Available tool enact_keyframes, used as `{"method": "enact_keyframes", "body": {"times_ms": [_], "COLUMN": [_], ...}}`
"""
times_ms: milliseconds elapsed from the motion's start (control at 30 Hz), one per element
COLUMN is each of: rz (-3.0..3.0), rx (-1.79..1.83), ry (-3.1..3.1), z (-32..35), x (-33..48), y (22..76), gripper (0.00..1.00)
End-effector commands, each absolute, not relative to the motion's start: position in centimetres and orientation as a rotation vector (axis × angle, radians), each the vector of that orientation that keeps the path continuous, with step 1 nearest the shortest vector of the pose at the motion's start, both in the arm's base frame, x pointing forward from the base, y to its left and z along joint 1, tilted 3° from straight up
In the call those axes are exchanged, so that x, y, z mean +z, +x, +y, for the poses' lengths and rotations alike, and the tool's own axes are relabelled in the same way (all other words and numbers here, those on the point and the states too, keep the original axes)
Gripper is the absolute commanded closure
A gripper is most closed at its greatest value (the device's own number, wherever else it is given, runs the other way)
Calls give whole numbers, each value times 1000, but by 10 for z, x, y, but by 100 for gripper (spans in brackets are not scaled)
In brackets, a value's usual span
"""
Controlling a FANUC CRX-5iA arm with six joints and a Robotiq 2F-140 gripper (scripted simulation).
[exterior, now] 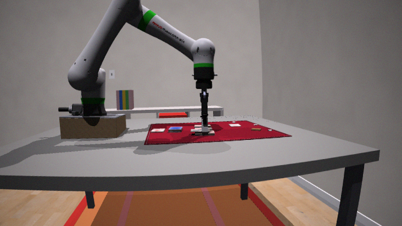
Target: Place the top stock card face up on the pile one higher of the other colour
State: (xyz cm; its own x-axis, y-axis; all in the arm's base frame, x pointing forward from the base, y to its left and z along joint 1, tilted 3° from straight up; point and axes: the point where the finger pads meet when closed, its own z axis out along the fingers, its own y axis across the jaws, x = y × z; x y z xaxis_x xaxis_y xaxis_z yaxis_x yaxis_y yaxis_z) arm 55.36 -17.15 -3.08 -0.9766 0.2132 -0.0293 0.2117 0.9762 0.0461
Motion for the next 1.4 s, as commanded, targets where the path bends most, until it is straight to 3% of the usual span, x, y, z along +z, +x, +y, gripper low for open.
{"method": "enact_keyframes", "body": {"times_ms": [0,900,933,1367], "rz": [3088,3088,3088,3088], "rx": [66,66,66,66], "ry": [332,332,332,332], "z": [-172,-171,-171,-171], "x": [-31,-36,-36,-36], "y": [554,554,554,554], "gripper": [59,59,50,50]}}
